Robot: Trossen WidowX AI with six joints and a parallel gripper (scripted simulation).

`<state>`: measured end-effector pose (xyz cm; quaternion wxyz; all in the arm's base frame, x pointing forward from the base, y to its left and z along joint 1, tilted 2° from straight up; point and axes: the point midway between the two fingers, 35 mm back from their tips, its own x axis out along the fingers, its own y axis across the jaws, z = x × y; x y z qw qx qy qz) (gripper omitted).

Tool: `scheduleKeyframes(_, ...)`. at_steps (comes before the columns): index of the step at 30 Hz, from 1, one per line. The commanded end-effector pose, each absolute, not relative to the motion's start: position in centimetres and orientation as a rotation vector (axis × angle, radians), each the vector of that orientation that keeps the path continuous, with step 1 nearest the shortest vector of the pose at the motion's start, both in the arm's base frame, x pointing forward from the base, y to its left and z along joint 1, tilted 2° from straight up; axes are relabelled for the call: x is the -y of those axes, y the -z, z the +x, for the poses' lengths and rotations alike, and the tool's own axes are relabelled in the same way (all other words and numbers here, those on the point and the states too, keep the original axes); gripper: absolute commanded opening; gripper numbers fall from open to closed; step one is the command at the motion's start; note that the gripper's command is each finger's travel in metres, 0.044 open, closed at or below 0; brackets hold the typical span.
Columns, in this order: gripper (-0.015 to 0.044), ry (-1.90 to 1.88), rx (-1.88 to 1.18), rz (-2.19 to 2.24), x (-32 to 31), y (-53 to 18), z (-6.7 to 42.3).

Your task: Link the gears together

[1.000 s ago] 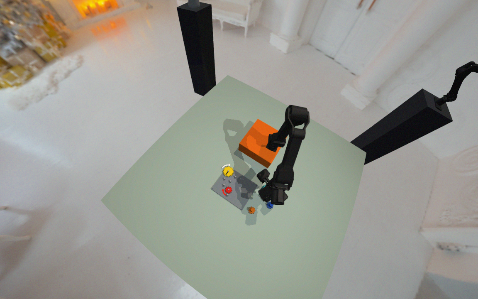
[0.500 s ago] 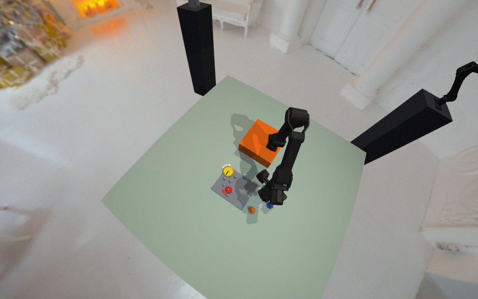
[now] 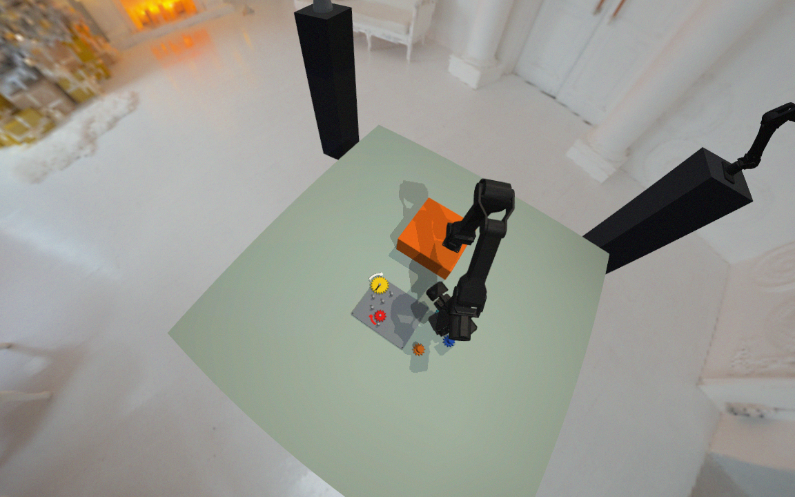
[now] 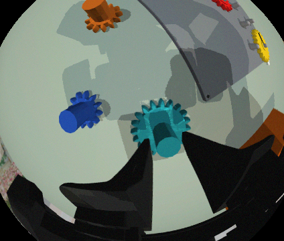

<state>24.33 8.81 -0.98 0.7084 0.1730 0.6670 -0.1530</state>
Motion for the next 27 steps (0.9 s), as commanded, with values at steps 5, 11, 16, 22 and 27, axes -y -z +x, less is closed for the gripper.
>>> scheduleKeyframes(5,0.0039,0.341,-1.486,0.39,-8.9,1.1,24.3)
scheduleKeyframes(11,0.0,0.341,-1.486,0.39,-8.9,0.9,24.3)
scheduleKeyframes(16,0.0,0.341,-1.486,0.391,-9.0,-0.2,24.6)
scheduleKeyframes(22,0.0,0.341,-1.485,0.391,-9.2,-1.7,24.9)
scheduleKeyframes(27,0.0,0.34,-1.485,0.391,-9.3,-3.0,25.1)
